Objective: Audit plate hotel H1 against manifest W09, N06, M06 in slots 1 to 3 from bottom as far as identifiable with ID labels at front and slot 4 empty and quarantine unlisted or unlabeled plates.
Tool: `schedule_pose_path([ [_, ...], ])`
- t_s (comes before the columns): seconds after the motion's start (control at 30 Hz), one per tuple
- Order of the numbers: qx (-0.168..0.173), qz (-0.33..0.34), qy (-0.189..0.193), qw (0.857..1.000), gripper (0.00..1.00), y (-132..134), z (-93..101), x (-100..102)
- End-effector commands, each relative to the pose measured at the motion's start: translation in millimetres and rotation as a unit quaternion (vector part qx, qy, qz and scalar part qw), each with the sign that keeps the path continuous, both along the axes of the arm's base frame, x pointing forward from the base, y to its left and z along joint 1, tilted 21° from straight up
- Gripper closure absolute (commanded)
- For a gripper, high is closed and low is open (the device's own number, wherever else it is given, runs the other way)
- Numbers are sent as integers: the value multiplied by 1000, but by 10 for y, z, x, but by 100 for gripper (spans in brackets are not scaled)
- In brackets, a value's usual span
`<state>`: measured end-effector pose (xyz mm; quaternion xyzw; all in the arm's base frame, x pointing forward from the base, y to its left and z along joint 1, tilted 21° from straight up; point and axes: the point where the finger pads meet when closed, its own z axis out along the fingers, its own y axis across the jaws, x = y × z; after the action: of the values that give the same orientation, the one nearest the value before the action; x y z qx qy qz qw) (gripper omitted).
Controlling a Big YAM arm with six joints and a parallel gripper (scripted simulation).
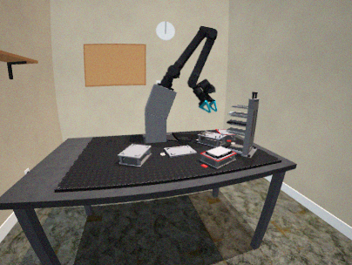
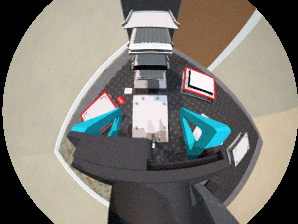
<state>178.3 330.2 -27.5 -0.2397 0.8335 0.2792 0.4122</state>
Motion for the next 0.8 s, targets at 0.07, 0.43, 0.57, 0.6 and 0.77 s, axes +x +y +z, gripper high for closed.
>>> schedule_pose_path([
  [0.07, 1, 2, 6, 1000, 0, -151, -65, -169],
  [0.43, 12, -3, 2, 1000, 0, 50, -310, -94],
  [0.57, 12, 3, 3, 1000, 0, 113, -437, -136],
  [0.6, 12, 3, 3, 1000, 0, 124, -469, -136],
  [0.77, 8, -2, -4, 1000, 0, 159, -433, -8],
])
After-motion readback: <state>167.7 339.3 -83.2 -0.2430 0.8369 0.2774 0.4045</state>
